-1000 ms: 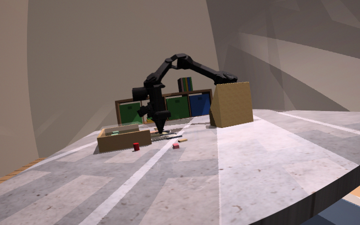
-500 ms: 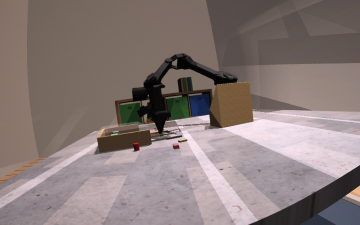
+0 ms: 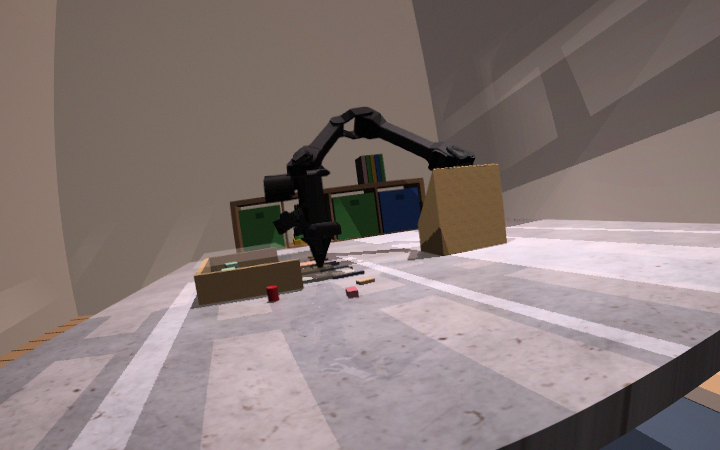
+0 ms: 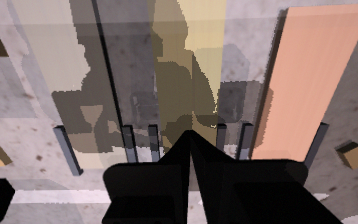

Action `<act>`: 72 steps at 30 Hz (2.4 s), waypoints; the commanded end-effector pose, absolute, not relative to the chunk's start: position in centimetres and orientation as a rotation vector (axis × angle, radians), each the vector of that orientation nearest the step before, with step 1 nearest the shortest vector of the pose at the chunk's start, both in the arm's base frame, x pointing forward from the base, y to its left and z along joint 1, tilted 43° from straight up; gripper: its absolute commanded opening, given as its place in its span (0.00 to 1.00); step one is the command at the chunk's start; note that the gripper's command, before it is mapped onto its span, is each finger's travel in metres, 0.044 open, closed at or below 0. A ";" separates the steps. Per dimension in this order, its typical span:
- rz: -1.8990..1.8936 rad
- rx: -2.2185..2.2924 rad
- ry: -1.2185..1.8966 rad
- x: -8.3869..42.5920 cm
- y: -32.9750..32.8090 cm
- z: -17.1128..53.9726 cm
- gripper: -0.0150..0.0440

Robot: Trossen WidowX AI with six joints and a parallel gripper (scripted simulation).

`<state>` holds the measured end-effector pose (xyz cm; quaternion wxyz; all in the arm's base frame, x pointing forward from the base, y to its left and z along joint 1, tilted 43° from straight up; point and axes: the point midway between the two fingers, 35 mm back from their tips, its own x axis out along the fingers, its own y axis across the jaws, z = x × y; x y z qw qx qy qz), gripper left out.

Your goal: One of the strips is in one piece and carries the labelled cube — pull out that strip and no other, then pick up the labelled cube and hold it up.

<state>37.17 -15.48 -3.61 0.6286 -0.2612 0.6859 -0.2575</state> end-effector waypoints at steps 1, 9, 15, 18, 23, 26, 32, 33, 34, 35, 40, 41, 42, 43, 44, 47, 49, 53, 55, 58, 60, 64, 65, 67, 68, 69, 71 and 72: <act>-0.594 -0.599 1.576 37.1 -15.8 -3.8 0.25; -0.594 -0.599 1.576 37.2 -15.8 -3.9 0.25; -0.594 -0.599 1.577 36.5 -15.8 -3.9 0.25; -0.594 -0.599 1.577 36.0 -15.8 -3.9 0.25; -0.593 -0.600 1.577 35.2 -15.7 -3.8 0.25; -0.593 -0.600 1.577 34.7 -15.7 -3.8 0.25; -0.593 -0.600 1.578 33.8 -15.7 -3.8 0.25; -0.593 -0.600 1.578 33.7 -15.7 -3.8 0.25; -0.593 -0.600 1.578 33.5 -15.7 -3.8 0.25; -0.593 -0.600 1.578 33.4 -15.7 -3.8 0.25; -0.593 -0.600 1.579 32.7 -15.6 -3.7 0.25; -0.593 -0.600 1.579 32.5 -15.6 -3.7 0.25; -0.593 -0.600 1.579 32.3 -15.6 -3.7 0.25; -0.593 -0.600 1.579 32.2 -15.6 -3.7 0.25; -0.593 -0.600 1.579 32.0 -15.6 -3.7 0.25; -0.593 -0.600 1.579 31.5 -15.6 -3.7 0.25; -0.593 -0.600 1.579 31.2 -15.6 -3.7 0.25; -0.593 -0.601 1.580 30.6 -15.5 -3.6 0.25; -0.593 -0.601 1.580 30.3 -15.5 -3.6 0.25; -0.593 -0.601 1.580 29.8 -15.5 -3.6 0.25; -0.593 -0.601 1.580 29.5 -15.5 -3.6 0.25; -0.593 -0.601 1.580 28.9 -15.5 -3.6 0.25; -0.593 -0.601 1.581 28.8 -15.4 -3.5 0.25; -0.593 -0.601 1.581 28.5 -15.4 -3.5 0.25; -0.592 -0.601 1.581 28.3 -15.4 -3.5 0.25; -0.592 -0.601 1.581 28.2 -15.4 -3.5 0.25; -0.592 -0.601 1.581 27.9 -15.4 -3.5 0.25; -0.592 -0.601 1.581 27.8 -15.4 -3.5 0.25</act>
